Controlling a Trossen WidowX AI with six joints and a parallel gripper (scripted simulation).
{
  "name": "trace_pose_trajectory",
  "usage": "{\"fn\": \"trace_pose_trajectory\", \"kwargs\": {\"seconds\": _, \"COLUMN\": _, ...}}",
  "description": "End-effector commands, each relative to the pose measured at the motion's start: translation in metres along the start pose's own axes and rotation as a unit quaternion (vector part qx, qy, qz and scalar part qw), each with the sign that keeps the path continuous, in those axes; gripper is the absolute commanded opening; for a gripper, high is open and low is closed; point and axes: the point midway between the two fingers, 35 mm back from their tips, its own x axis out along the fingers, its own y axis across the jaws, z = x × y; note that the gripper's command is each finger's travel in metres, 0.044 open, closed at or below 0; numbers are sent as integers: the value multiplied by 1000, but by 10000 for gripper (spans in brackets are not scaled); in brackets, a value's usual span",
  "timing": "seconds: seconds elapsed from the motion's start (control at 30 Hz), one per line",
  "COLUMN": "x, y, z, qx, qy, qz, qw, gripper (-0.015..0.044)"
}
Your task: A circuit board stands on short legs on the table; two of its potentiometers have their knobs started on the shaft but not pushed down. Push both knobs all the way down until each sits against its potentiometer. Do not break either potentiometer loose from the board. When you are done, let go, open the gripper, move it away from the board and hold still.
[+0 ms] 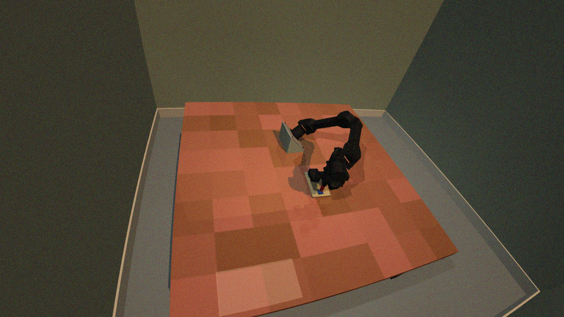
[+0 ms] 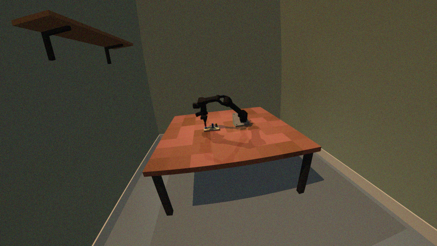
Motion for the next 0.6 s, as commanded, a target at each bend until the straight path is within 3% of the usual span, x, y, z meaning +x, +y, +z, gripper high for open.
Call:
{"fn": "trace_pose_trajectory", "kwargs": {"seconds": 0.0, "x": 1, "y": 1, "z": 0, "qx": 0, "qy": 0, "qz": 2, "qw": 1000, "gripper": 0}}
{"fn": "trace_pose_trajectory", "kwargs": {"seconds": 0.57, "x": 3, "y": 1, "z": 0, "qx": 0, "qy": 0, "qz": 2, "qw": 1000, "gripper": 0}}
